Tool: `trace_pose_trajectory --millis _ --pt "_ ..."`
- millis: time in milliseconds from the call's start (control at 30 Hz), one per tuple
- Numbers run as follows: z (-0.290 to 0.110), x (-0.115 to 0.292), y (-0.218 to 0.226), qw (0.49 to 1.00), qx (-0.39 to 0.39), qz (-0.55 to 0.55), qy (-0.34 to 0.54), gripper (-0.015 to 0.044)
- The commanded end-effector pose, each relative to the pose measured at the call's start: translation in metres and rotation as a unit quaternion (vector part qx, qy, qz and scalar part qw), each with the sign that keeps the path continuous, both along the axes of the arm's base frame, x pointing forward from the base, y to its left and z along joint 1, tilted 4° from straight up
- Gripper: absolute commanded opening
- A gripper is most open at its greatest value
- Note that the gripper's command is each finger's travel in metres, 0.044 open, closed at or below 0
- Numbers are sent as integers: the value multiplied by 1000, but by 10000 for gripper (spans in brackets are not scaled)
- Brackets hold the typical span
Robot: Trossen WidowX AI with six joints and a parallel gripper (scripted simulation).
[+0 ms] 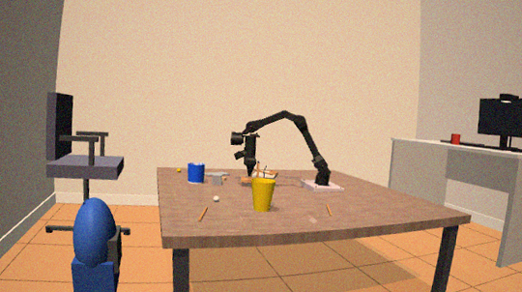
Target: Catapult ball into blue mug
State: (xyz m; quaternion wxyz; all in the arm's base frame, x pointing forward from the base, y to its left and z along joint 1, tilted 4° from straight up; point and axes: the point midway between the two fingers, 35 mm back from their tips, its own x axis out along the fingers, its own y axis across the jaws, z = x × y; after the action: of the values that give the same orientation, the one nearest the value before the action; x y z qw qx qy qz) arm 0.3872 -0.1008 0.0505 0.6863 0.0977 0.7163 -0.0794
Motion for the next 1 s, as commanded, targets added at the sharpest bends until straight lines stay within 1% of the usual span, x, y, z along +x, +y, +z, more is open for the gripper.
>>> trace_pose_trajectory --millis 0,433,633,967 --pt "-1 1 1 1000 0 2 -7 0" --pt "-22 0 2 1000 0 2 -7 0" --pt "-22 -1 1 1000 -1 1 -2 0" --pt "-22 -1 1 1000 -1 1 -2 263"
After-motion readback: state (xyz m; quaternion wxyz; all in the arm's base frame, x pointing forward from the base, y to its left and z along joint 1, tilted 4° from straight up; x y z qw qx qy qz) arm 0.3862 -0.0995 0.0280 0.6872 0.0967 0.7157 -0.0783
